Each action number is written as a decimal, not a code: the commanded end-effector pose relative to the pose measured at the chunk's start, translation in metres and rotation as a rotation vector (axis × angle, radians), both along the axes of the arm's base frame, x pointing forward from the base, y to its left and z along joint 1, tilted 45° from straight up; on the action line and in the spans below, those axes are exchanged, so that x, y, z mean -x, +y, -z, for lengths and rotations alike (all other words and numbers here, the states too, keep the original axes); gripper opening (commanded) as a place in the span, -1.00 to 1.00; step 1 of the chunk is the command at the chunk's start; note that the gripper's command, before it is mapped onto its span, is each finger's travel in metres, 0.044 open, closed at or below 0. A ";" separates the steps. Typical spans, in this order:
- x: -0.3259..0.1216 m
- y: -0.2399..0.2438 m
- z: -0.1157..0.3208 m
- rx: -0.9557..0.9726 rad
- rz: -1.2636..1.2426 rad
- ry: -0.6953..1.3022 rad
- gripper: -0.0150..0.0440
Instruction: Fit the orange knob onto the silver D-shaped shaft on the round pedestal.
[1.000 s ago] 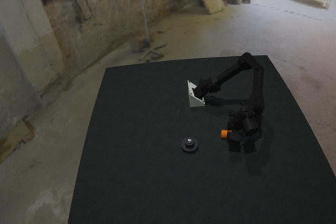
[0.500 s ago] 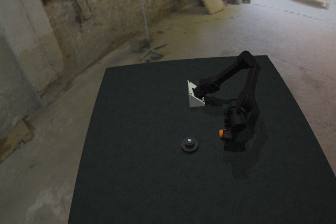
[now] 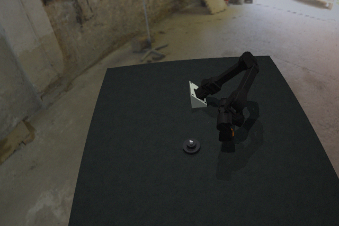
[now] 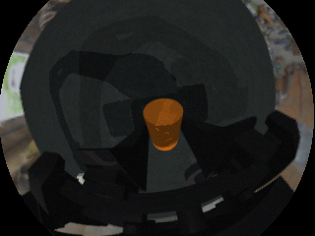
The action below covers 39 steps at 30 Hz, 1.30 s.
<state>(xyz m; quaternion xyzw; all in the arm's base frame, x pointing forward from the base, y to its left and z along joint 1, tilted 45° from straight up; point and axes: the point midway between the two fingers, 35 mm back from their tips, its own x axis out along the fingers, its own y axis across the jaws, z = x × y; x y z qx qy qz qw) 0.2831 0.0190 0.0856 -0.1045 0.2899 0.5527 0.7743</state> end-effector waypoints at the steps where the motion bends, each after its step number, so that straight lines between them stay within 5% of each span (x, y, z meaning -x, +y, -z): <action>1: 0.002 -0.004 0.003 -0.061 0.014 -0.021 0.11; 29: 0.013 -0.021 0.025 -0.489 0.092 -0.177 0.11; 39: 0.014 -0.023 0.026 -0.476 0.088 -0.188 0.11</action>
